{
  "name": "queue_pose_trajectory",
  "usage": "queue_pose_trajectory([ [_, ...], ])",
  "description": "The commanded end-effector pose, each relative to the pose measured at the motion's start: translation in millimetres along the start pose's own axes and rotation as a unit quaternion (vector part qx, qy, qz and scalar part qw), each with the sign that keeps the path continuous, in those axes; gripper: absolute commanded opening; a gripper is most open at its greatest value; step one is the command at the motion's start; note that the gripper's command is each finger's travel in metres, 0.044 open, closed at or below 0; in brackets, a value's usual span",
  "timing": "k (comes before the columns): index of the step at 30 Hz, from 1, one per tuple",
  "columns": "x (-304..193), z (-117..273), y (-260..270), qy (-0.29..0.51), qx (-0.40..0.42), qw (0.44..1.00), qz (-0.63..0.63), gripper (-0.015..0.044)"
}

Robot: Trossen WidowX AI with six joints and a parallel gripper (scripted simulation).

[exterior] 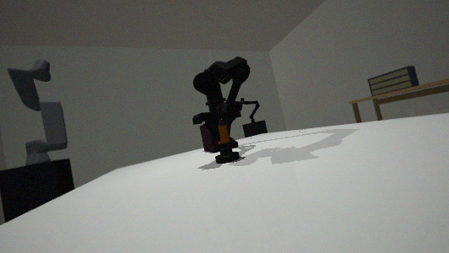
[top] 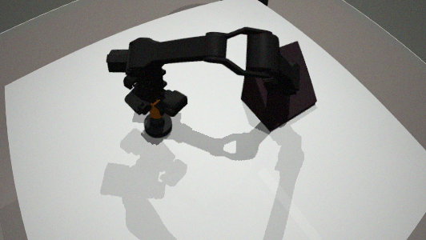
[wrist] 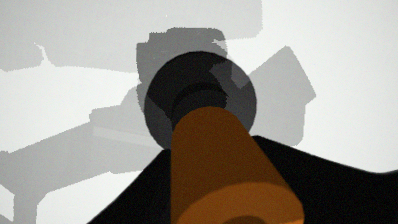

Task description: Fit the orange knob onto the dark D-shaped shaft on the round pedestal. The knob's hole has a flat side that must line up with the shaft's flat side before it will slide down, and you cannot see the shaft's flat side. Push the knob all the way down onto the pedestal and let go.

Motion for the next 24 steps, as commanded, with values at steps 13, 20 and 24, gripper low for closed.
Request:
queue_pose_trajectory([
  [13,1.5,-0.9,-1.7,0.0,-0.002,1.0,0.027,0.0],
  [20,3.1,-0.9,-3.2,-0.001,-0.002,1.0,0.027,0.0],
  [24,2.5,-3.2,-2.2,-0.001,-0.002,1.0,0.027,0.0],
])
Point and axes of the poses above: the point midway between the two fingers, 35 mm back from their tips, its own z axis back along the fingers, its own y axis across the jaws, x = y × z, the point moved 1 cm from there along z, back along the fingers, and after that the axes turned 8 degrees about -z, right-handed, at the moved point
